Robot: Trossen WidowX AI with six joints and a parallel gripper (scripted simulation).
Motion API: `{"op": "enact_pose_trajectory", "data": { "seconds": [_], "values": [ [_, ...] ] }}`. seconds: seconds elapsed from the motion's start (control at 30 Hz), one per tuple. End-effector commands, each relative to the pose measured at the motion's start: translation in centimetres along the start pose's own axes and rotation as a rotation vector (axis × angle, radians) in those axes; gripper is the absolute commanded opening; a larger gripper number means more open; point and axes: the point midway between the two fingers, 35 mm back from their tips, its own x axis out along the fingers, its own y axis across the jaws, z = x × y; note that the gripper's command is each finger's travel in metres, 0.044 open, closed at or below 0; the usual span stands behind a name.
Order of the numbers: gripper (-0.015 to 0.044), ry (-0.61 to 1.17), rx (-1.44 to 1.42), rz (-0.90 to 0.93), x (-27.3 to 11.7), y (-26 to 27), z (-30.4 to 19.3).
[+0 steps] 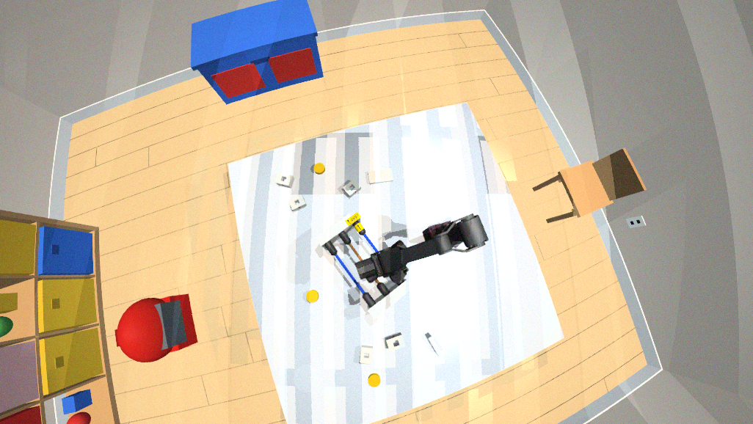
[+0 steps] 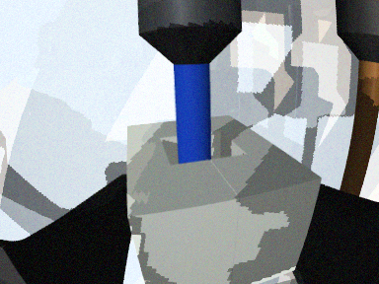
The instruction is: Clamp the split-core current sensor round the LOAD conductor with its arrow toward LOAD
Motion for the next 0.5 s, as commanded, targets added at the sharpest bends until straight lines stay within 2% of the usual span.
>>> {"op": "enact_pose_trajectory", "data": {
  "seconds": [0.0,0.2,0.47],
  "values": [
    [0.0159,0.001,0.000,-0.002,-0.08,-0.01,-0.01],
    [0.0002,0.001,0.000,-0.003,-0.10,-0.01,0.00],
    [0.0000,0.001,0.000,-0.003,-0.10,-0.01,0.00]
  ]
}}
